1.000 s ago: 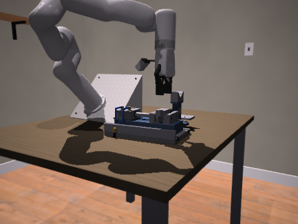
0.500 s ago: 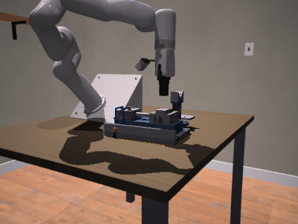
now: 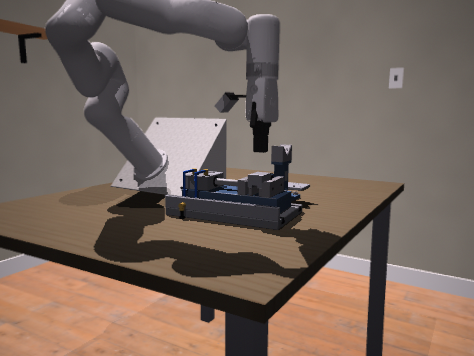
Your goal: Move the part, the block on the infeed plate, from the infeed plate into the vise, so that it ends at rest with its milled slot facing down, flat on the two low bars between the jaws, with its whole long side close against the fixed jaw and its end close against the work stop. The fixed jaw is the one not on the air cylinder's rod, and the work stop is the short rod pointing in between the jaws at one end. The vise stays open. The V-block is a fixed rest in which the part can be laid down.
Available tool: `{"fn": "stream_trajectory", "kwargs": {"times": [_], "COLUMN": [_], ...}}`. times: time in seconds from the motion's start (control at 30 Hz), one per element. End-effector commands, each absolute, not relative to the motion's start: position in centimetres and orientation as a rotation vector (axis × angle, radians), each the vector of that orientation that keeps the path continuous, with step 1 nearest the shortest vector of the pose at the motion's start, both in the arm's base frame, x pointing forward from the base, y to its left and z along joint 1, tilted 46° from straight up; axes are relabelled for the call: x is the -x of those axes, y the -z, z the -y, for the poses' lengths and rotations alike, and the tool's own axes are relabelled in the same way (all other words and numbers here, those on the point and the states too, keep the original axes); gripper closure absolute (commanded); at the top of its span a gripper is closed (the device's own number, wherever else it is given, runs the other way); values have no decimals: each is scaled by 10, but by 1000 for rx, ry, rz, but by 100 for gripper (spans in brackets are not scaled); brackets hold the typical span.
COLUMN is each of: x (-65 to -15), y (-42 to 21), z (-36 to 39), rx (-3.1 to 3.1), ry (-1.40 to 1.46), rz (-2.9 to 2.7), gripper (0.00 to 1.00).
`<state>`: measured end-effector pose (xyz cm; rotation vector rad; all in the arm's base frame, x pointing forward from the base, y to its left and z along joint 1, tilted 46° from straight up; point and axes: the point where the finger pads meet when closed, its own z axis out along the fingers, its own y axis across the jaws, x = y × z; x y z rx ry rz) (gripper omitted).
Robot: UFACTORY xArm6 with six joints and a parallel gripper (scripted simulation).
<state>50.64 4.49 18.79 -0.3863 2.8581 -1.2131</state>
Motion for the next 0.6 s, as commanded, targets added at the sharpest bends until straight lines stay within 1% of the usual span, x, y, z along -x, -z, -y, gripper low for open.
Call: {"fn": "stream_trajectory", "kwargs": {"times": [0.0,0.27,0.47,0.57], "x": [-507,-507,-513,-513], "y": [-189,-190,-219,-221], "z": [-46,-46,-17,-15], "rx": [386,386,387,387], "ry": [1210,1210,1213,1213], "rz": [-2855,-2855,-2855,-2855], "gripper": [100,100,100,100]}}
